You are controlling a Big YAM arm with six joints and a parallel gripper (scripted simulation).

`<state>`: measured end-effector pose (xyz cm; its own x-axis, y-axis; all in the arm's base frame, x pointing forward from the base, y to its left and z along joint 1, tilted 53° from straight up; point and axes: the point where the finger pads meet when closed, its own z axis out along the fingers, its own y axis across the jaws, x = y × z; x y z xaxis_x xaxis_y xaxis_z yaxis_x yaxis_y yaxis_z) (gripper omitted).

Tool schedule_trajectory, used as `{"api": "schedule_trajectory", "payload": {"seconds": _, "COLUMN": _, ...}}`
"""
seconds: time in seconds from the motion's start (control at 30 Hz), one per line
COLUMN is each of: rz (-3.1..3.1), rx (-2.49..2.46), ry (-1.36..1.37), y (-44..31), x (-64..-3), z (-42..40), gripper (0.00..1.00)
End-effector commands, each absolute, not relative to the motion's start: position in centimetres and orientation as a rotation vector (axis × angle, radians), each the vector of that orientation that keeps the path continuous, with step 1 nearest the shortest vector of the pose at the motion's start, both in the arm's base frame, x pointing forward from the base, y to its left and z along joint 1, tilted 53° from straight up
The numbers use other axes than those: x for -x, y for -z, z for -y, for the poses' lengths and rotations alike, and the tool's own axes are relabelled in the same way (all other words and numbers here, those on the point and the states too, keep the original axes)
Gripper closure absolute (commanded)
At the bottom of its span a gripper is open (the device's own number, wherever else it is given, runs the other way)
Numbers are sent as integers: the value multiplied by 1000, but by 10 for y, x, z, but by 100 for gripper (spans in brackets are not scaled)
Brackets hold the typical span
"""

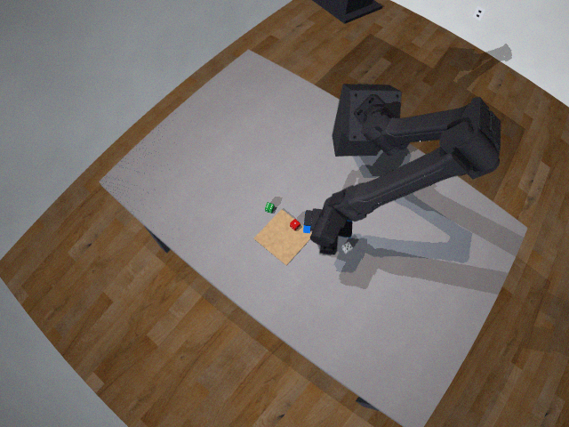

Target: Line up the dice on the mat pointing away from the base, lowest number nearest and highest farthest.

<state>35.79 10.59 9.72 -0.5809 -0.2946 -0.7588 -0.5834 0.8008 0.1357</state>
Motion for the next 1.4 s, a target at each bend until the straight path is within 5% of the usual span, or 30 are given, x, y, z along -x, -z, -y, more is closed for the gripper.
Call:
{"api": "schedule_trajectory", "payload": {"seconds": 0.0, "rz": -2284, "rx": 437, "ry": -584, "y": -103, "x": -349, "z": -117, "gripper": 0}}
{"api": "schedule_trajectory", "payload": {"seconds": 1.13, "rz": -2373, "rx": -468, "ry": -962, "y": -127, "x": -316, "z": -168, "gripper": 0}}
{"api": "schedule_trajectory", "payload": {"seconds": 1.17, "rz": -2373, "rx": -468, "ry": -962, "y": -127, "x": -316, "z": -168, "gripper": 61}}
{"api": "schedule_trajectory", "payload": {"seconds": 1.37, "rz": -2373, "rx": -468, "ry": -962, "y": -127, "x": -316, "z": -168, "gripper": 61}}
